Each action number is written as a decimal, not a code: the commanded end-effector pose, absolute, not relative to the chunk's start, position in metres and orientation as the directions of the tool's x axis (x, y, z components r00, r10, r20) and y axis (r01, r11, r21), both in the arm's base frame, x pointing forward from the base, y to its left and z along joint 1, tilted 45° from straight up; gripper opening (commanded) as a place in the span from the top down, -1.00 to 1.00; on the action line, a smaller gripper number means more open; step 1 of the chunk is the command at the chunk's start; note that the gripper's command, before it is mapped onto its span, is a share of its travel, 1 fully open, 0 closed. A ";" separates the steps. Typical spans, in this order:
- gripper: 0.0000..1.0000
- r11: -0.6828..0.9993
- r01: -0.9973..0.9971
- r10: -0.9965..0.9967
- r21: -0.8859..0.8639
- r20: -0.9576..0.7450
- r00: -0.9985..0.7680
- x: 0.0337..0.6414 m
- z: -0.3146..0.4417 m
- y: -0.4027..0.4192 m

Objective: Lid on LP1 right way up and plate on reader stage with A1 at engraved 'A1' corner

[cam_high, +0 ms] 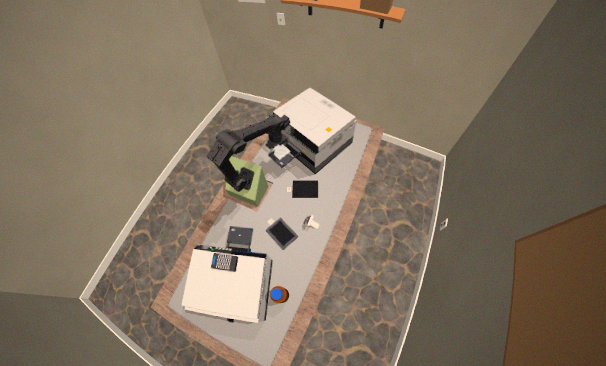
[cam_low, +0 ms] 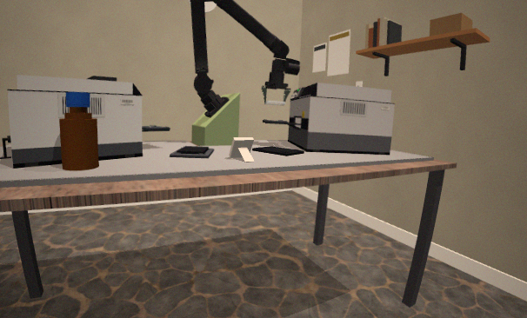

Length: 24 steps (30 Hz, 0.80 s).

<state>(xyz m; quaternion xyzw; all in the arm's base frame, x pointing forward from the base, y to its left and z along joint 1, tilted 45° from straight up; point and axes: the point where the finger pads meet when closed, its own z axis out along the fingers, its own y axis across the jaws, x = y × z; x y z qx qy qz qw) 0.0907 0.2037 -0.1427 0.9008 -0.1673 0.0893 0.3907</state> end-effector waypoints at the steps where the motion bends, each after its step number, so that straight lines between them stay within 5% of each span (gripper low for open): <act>1: -0.72 -0.681 -0.384 -0.246 0.624 0.299 0.922 0.095 -0.144 0.240; 24: -0.72 -0.663 -0.380 -0.244 0.645 0.294 0.924 0.095 -0.151 0.213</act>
